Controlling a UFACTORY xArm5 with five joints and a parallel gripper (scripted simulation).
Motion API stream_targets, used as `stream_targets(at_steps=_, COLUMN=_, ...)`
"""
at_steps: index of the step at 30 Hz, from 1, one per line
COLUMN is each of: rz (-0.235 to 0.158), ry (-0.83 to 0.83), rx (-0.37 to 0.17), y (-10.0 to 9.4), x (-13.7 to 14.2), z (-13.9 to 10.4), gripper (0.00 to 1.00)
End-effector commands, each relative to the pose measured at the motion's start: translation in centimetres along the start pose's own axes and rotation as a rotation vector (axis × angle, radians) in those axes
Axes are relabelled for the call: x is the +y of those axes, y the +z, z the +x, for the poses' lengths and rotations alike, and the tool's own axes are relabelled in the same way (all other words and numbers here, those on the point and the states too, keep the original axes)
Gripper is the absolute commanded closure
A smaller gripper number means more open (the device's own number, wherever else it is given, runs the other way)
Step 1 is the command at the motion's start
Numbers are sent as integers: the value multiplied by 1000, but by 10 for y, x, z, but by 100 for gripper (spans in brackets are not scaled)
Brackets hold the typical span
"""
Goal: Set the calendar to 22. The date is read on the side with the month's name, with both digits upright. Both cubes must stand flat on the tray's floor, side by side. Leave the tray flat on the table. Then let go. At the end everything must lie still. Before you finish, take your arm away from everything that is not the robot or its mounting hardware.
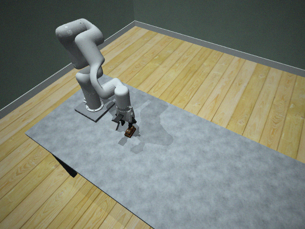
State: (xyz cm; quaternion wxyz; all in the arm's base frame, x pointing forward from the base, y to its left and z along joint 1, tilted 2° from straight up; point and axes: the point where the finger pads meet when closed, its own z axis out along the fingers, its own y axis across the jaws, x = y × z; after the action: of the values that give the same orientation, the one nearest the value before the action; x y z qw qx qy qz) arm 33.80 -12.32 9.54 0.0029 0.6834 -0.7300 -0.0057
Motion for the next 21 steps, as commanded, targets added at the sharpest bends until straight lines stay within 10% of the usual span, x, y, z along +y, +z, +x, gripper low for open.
stream_targets(at_steps=1, rz=3, ry=0, rx=1, y=0, x=-1, z=0, gripper=51)
stream_targets(at_steps=21, rz=4, ry=0, rx=1, y=23, x=-1, z=-1, gripper=51)
